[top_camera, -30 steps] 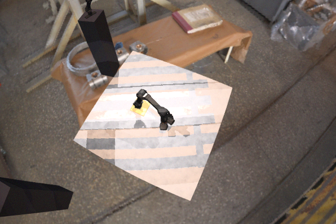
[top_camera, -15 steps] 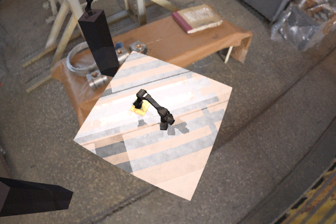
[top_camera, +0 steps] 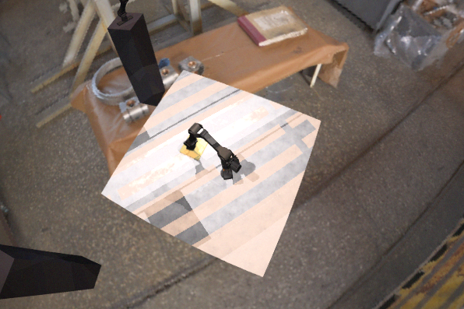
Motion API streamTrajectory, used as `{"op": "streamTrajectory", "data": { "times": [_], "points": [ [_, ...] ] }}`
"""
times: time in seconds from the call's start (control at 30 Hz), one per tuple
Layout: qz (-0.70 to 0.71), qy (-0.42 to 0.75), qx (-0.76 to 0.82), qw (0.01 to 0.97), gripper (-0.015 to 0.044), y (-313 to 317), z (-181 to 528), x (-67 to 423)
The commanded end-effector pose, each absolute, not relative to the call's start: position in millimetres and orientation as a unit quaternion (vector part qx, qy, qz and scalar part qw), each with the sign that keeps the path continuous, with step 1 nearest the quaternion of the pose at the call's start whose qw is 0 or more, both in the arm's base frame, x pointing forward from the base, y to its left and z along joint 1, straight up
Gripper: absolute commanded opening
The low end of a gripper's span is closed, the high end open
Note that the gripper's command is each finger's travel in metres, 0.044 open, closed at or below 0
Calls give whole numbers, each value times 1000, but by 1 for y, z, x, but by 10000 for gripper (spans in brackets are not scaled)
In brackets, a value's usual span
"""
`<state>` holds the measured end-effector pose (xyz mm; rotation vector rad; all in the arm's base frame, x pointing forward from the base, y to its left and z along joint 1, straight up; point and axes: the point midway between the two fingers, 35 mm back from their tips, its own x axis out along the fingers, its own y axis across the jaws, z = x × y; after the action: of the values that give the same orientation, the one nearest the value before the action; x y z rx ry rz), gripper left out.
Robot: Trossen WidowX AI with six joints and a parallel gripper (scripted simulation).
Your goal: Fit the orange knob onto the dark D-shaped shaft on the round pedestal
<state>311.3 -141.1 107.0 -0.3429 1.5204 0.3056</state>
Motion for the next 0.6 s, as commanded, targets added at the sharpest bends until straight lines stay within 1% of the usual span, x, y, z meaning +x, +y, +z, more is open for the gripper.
{"op": "streamTrajectory", "data": {
  "times": [0.0,0.57],
  "points": [
    [143,681,-161,700,0,-141,106,312],
    [143,681,-161,700,0,-141,104,312]
  ]
}}
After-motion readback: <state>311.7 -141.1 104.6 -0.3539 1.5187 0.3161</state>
